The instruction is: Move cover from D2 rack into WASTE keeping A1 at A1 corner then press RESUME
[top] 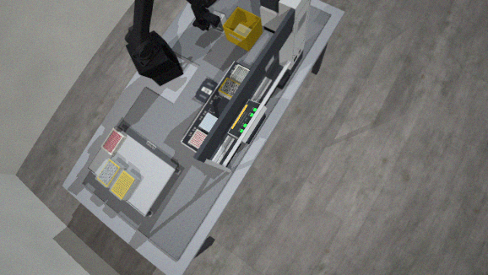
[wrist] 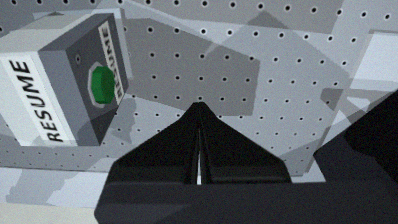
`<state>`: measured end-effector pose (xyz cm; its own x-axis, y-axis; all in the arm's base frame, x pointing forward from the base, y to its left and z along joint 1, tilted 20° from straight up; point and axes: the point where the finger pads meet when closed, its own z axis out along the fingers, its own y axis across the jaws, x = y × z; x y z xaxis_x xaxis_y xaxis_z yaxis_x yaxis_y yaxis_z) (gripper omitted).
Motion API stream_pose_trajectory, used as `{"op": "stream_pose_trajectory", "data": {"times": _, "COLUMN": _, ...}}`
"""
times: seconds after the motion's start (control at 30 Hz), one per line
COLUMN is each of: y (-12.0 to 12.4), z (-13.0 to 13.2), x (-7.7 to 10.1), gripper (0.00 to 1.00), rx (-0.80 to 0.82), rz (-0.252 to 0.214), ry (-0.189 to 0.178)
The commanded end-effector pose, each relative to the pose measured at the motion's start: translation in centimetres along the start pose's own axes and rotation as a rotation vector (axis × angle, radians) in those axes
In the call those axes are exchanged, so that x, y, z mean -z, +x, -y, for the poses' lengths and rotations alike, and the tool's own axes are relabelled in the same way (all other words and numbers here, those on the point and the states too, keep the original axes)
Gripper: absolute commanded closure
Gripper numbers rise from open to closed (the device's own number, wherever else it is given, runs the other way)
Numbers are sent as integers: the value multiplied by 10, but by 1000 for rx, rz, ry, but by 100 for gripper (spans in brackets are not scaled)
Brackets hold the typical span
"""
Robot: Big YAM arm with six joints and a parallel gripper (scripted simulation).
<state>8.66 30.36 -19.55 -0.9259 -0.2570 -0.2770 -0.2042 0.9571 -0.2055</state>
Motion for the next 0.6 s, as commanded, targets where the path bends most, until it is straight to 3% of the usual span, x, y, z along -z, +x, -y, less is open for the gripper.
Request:
{"op": "stream_pose_trajectory", "data": {"times": 0.0, "y": -8, "z": -12, "x": -5, "gripper": 100, "rx": -1, "rz": 10, "ry": -20}}
{"op": "stream_pose_trajectory", "data": {"times": 0.57, "y": -7, "z": -11, "x": -30, "gripper": 100, "rx": 0, "rz": 10, "ry": -17}}
